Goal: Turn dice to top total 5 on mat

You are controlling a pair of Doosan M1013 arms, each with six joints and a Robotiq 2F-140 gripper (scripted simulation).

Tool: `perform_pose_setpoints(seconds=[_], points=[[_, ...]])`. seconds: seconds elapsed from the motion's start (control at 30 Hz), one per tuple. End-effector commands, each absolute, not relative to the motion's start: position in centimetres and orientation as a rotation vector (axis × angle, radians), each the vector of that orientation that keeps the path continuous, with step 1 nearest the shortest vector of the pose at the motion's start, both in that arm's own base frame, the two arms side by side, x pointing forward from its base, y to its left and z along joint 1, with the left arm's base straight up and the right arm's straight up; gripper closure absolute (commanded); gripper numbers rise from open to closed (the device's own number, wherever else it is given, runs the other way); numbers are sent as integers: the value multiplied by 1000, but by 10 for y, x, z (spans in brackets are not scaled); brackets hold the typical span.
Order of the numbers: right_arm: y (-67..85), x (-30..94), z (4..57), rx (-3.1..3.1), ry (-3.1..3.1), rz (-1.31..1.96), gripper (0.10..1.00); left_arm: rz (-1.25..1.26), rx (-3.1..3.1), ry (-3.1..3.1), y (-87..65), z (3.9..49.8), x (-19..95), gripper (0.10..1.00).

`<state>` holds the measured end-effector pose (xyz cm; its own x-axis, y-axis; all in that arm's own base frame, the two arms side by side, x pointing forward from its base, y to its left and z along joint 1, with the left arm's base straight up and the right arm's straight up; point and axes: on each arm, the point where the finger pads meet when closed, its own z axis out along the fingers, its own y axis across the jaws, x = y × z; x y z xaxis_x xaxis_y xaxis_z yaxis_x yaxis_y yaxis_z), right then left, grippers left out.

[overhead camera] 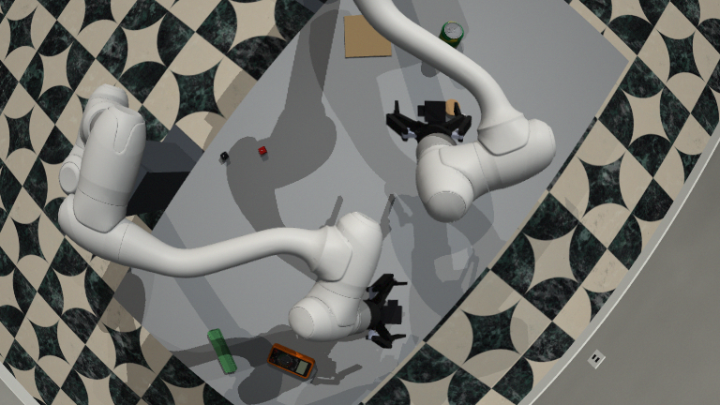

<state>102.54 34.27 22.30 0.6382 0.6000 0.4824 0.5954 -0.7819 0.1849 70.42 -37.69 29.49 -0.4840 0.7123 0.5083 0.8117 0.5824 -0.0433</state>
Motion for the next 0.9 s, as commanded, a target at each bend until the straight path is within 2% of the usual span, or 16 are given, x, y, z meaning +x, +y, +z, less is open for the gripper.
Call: perform_pose_setpoints(seconds=[0.0,0.63,0.87], points=[[343,1026,225,2835,1034,843,98,-279,-1217,-2338,-377,296,704,98],[341,1026,225,2836,1032,842,98,-279,-1217,-2337,-377,296,704,98],[296,1025,217,2865,964,796,98,-277,-1233,-2334,-381,295,703,98]])
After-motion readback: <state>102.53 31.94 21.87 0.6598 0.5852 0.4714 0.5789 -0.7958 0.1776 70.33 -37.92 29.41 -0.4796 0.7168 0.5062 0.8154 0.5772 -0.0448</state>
